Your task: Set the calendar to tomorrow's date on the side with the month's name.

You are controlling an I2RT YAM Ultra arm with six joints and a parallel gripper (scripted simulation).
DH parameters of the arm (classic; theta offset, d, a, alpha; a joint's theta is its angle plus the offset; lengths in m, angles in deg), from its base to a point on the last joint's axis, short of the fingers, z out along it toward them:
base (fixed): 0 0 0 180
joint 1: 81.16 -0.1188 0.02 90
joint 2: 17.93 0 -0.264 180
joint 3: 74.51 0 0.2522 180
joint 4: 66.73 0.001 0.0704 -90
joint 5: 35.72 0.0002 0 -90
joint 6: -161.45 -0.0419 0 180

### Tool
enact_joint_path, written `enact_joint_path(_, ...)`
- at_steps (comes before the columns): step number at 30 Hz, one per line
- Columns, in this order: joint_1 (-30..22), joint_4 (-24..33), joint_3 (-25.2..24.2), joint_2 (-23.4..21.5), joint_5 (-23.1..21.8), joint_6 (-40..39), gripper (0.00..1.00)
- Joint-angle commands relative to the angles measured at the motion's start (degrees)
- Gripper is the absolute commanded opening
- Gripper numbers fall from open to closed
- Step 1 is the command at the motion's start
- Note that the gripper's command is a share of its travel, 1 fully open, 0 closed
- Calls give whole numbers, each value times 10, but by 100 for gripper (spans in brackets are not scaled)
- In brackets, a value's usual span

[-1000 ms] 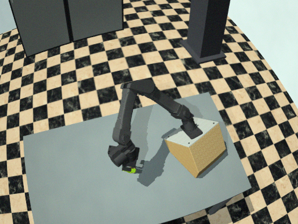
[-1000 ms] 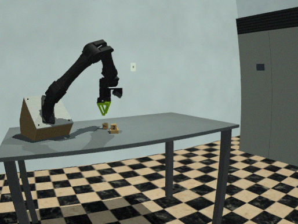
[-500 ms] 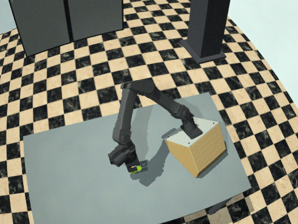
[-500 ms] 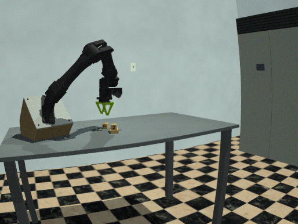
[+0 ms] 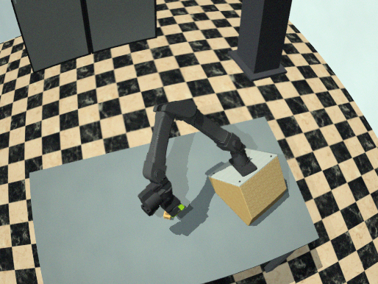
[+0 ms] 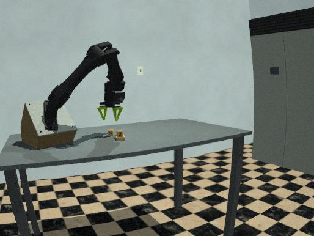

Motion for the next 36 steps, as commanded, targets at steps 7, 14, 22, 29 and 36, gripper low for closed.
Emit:
enact_joint_path(7,-21,6,8,-20,2,198,100)
enact_joint_path(14,-22,6,1,-21,1,301,100)
enact_joint_path(22,-22,6,0,-22,1,315,45)
enact_joint_path(29,-22,6,0,-21,1,315,45)
enact_joint_path(36,-22,6,0,-21,1,315,45)
